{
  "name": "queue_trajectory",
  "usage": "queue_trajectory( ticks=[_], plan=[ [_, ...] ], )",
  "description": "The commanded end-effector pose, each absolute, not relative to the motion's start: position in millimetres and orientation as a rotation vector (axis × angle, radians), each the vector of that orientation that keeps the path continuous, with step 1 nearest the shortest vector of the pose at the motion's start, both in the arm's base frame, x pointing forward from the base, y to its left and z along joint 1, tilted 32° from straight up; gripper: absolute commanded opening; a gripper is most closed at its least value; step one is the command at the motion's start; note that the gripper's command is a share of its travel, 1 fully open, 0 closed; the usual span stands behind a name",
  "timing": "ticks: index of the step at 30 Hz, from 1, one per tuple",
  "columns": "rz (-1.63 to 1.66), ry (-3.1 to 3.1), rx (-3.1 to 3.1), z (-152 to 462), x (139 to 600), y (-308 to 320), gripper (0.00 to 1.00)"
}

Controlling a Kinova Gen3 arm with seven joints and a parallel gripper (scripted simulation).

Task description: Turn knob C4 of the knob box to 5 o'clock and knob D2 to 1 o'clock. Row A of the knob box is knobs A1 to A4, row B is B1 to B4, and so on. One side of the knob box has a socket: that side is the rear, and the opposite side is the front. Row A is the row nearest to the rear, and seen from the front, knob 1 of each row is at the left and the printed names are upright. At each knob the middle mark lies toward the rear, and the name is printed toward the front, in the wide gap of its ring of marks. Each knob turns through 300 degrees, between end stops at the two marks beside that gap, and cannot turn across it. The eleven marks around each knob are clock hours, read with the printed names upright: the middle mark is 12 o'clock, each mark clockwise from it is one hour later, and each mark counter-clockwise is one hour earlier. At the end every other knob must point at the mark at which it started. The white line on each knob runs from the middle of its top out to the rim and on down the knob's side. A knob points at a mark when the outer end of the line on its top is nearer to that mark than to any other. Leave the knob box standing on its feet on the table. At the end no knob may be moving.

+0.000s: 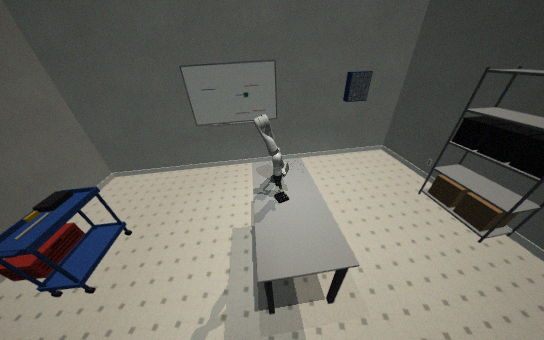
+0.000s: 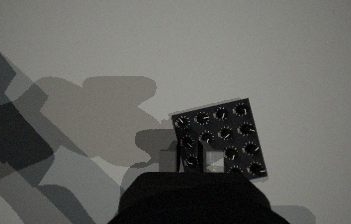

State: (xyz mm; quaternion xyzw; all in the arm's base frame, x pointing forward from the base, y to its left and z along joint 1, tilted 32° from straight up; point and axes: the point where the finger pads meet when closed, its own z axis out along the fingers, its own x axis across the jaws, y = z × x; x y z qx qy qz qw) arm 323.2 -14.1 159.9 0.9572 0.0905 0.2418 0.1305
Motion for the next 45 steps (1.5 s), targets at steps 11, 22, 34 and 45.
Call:
queue_trajectory(
  ticks=[11, 22, 34, 45],
  plan=[
    [0.702, 0.264, 2.782, 150.9, 327.7, -15.5, 0.46],
    [0.702, 0.264, 2.782, 140.0, 333.8, -17.6, 0.46],
    [0.683, 0.265, 2.81, 127.2, 340.8, -20.3, 0.46],
    [0.678, 0.278, 2.807, 124.4, 342.4, -20.8, 0.46]
  ],
)
